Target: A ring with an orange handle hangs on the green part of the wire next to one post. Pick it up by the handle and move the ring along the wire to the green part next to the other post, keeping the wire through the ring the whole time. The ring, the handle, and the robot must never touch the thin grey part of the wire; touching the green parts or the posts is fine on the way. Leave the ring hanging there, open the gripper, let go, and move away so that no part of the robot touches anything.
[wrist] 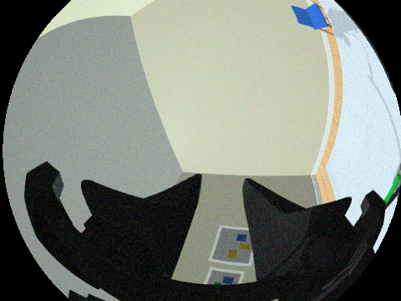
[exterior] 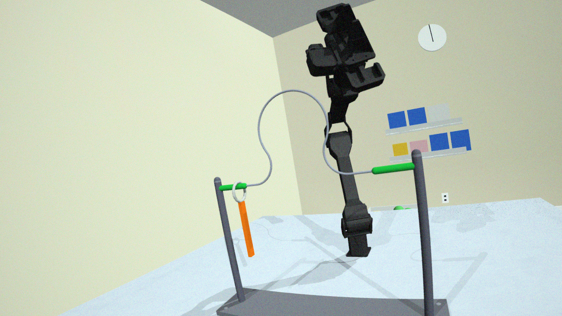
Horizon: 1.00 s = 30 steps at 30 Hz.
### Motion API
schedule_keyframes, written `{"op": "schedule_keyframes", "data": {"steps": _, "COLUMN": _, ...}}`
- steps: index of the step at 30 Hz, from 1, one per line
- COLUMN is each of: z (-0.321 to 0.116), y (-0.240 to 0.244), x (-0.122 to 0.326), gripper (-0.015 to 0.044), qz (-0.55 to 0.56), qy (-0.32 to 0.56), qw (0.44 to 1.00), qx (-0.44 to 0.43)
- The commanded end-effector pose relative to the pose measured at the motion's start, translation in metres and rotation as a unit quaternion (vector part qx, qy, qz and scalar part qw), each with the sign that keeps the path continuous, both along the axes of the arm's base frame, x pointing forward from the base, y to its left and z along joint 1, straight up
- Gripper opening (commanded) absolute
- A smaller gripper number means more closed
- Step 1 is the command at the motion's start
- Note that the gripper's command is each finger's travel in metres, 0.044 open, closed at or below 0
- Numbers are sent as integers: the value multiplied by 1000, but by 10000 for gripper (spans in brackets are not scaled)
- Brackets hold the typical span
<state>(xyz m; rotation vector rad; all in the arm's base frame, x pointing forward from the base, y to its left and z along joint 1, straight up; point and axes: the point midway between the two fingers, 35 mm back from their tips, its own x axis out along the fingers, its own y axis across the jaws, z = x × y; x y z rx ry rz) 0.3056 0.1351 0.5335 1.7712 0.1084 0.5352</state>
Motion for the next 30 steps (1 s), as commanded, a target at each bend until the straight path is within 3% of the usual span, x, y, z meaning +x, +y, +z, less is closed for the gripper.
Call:
{"op": "schedule_keyframes", "data": {"steps": 1, "z": -4, "y": -46, "x": 3, "gripper": 160, "qz": -89, "qy": 6, "qw": 996, "qx": -2}}
{"op": "schedule_keyframes", "data": {"steps": 10, "z": -16, "y": -140, "x": 1, "gripper": 160, "qz": -262, "qy": 29, "qw": 965, "qx": 0}}
{"op": "schedule_keyframes", "data": {"steps": 30, "z": -103, "y": -276, "x": 18, "gripper": 160, "qz": -398, "qy": 156, "qw": 899, "qx": -97}}
